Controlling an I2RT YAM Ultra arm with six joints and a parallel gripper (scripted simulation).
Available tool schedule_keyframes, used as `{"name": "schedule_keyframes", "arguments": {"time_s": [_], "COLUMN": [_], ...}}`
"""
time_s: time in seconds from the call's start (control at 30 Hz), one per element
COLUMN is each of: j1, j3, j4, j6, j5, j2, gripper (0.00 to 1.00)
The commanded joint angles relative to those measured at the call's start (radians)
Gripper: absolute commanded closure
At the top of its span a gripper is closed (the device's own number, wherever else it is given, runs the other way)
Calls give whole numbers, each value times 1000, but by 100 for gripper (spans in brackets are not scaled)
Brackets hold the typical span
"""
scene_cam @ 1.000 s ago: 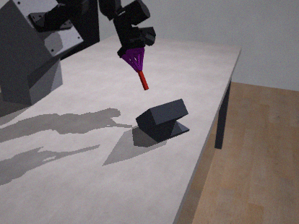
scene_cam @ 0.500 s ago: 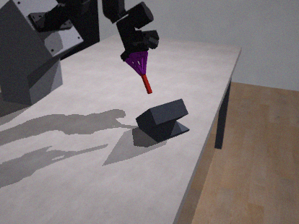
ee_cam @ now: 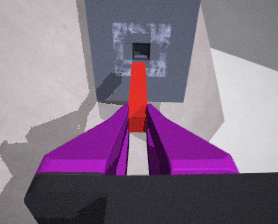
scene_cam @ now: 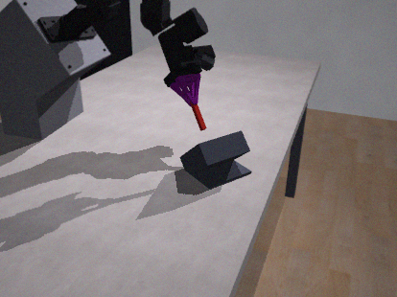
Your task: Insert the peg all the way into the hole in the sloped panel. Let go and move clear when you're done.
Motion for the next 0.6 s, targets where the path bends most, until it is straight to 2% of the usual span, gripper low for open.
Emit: {"name": "schedule_keyframes", "arguments": {"time_s": [0.0, 0.57], "j1": [-15, -43], "j3": [27, 50], "j4": [25, 51], "j6": [-3, -3], "j5": [-16, -44], "j2": [13, 60], "gripper": [100, 100]}}
